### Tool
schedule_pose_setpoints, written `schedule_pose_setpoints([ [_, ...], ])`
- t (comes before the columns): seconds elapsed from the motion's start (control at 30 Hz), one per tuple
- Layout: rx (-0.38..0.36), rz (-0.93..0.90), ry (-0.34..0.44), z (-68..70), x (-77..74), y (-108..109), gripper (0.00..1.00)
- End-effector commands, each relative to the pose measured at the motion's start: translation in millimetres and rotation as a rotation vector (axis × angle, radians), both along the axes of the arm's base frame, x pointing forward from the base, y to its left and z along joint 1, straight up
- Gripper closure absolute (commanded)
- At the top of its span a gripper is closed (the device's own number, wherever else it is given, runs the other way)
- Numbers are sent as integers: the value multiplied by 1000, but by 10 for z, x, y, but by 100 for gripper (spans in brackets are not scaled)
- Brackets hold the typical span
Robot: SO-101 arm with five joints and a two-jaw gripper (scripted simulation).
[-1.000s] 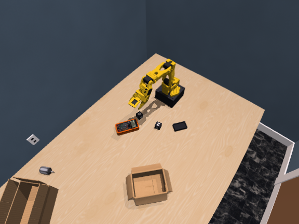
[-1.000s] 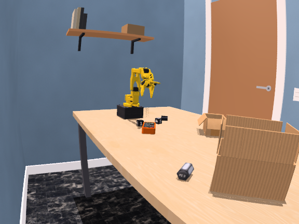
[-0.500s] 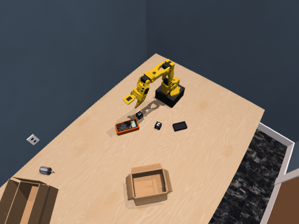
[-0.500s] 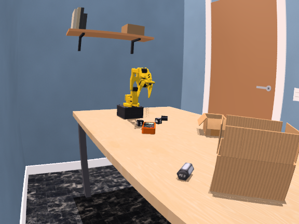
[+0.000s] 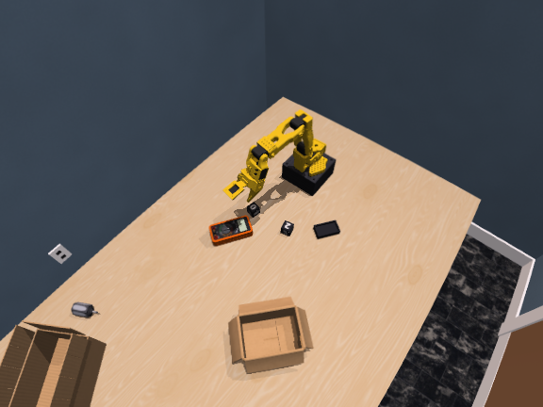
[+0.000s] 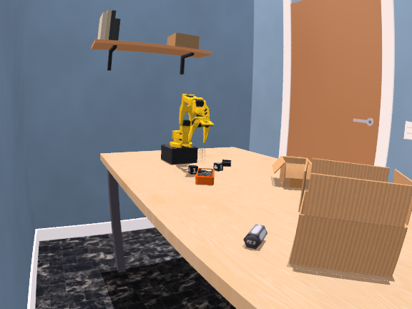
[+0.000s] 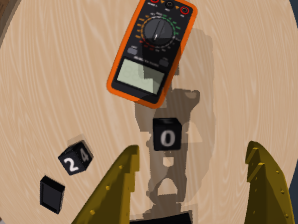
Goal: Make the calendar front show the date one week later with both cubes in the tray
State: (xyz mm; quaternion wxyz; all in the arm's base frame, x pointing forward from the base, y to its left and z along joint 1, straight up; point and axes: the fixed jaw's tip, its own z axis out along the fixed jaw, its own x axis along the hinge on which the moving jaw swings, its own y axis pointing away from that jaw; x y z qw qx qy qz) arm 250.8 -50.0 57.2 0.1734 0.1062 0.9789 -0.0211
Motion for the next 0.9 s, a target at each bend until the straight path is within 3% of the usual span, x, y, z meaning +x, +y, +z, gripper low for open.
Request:
schedule_pose_setpoints([
  [0.0, 28, -19, 102, -245, -62, -11, 65],
  [0.07, 28, -19, 102, -245, -62, -11, 65],
  [0.23, 61, -20, 243, -553, -205, 24, 65],
  [0.4, 80, -20, 328, -727, -312, 50, 65],
  [0.87, 86, -32, 345, -757, -328, 54, 65],
])
